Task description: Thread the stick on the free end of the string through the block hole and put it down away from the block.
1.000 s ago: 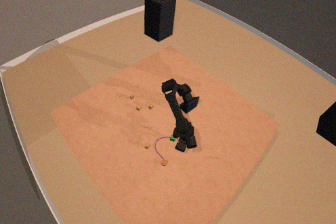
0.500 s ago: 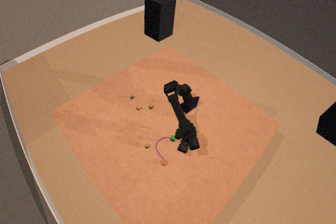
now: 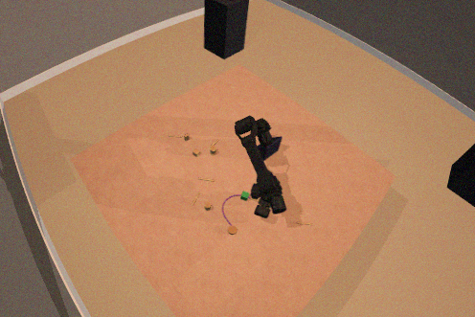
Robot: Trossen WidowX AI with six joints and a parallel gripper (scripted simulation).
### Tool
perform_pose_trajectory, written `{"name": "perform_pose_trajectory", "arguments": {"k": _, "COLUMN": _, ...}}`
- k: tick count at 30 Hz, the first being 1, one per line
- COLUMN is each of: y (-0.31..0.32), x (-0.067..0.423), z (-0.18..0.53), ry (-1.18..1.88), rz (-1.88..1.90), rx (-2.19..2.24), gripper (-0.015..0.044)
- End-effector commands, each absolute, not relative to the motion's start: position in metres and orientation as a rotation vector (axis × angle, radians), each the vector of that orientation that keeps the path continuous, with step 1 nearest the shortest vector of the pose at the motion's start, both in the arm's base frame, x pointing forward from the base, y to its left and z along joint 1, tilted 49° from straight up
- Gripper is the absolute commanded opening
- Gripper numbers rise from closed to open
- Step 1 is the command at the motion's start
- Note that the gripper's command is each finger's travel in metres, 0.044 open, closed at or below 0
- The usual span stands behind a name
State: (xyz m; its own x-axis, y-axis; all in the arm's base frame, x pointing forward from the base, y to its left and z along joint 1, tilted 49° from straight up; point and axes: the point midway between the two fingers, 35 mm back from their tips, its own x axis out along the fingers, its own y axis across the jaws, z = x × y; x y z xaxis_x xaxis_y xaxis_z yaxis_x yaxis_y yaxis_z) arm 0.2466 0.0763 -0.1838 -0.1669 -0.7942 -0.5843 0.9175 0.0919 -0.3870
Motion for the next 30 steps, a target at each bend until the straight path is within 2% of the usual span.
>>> {"name": "perform_pose_trajectory", "arguments": {"k": 1, "y": 0.082, "x": 0.246, "z": -0.187, "ry": 0.842, "rz": -1.525, "rx": 0.196, "gripper": 0.0000}}
{"name": "perform_pose_trajectory", "arguments": {"k": 30, "y": 0.099, "x": 0.236, "z": -0.203, "ry": 0.859, "rz": -1.516, "rx": 0.179, "gripper": 0.0000}}
